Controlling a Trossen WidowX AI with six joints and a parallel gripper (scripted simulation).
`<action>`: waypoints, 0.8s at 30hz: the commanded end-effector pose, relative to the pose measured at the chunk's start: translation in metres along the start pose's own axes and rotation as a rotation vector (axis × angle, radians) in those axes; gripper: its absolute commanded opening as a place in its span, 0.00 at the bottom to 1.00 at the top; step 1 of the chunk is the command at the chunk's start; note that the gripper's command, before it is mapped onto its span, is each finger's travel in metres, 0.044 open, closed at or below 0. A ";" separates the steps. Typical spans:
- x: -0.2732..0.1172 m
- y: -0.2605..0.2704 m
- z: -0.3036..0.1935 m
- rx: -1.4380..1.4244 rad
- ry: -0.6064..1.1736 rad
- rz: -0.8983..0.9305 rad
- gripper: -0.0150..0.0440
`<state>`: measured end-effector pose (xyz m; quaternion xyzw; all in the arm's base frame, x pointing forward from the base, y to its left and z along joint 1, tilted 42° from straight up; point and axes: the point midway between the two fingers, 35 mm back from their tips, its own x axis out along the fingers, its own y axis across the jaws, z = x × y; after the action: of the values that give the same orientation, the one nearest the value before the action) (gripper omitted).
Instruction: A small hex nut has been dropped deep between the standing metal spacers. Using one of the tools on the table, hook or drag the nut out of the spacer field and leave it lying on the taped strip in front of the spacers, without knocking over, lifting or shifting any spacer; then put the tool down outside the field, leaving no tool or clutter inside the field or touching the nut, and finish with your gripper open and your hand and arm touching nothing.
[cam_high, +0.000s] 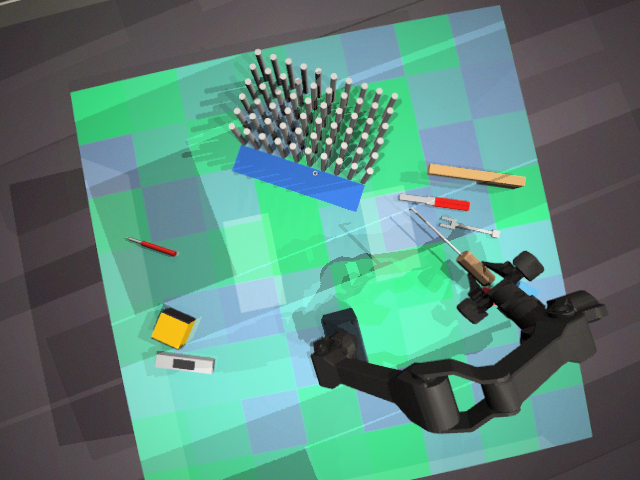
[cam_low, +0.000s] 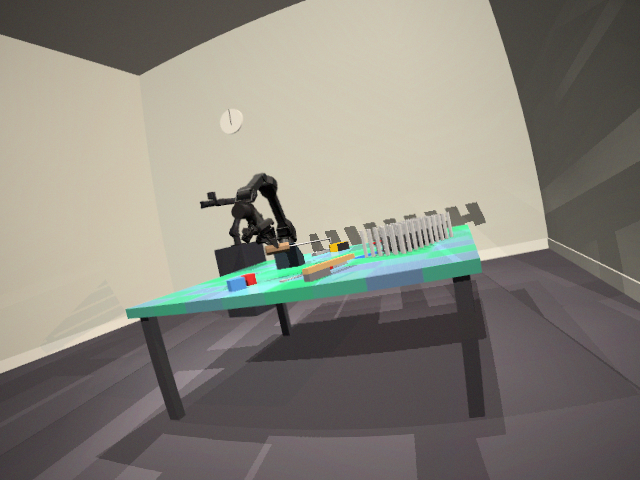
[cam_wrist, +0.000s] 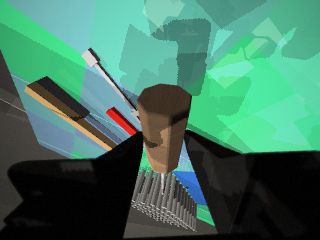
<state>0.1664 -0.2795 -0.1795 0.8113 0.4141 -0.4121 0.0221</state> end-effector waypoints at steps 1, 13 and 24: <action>0.005 -0.002 0.000 0.008 0.011 0.000 0.25; 0.015 -0.006 0.004 0.008 0.011 0.000 0.25; 0.024 -0.009 0.008 0.008 0.011 0.000 0.25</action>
<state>0.1629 -0.2655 -0.1964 0.8113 0.4141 -0.4121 0.0221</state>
